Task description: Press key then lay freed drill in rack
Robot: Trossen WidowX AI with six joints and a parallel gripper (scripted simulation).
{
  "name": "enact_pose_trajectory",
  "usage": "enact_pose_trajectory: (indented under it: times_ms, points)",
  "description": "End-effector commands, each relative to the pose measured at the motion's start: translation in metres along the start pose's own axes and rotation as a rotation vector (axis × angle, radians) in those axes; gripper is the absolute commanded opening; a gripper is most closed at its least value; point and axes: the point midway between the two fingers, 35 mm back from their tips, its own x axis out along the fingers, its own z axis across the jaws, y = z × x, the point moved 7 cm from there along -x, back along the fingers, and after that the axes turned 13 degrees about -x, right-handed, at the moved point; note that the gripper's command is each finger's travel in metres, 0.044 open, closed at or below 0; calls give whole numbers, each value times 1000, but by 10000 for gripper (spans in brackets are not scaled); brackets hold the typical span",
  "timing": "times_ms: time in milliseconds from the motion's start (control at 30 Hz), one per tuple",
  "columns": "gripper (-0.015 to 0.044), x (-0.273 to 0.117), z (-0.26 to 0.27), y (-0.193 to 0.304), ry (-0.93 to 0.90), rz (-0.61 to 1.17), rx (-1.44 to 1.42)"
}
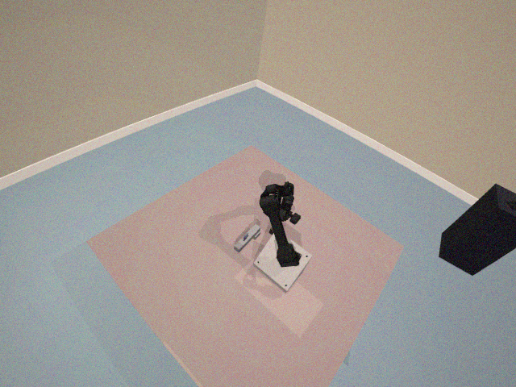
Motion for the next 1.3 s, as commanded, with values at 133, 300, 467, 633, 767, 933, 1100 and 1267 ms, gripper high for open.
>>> enact_pose_trajectory:
  times_ms: [133,300,467,633,767,933,1100,1267]
  points:
    - [0,16,2,-1,3,-5,6]
    - [0,19,2,-2,3,-5,6]
    - [0,24,2,-2,3,-6,6]
    - [0,29,2,-2,3,-6,6]
    - [0,34,2,-2,3,-6,6]
    - [0,39,1,-2,4,-6,6]
    - [0,44,1,-2,4,-7,6]
    - [79,42,1,-1,2,-4,1]
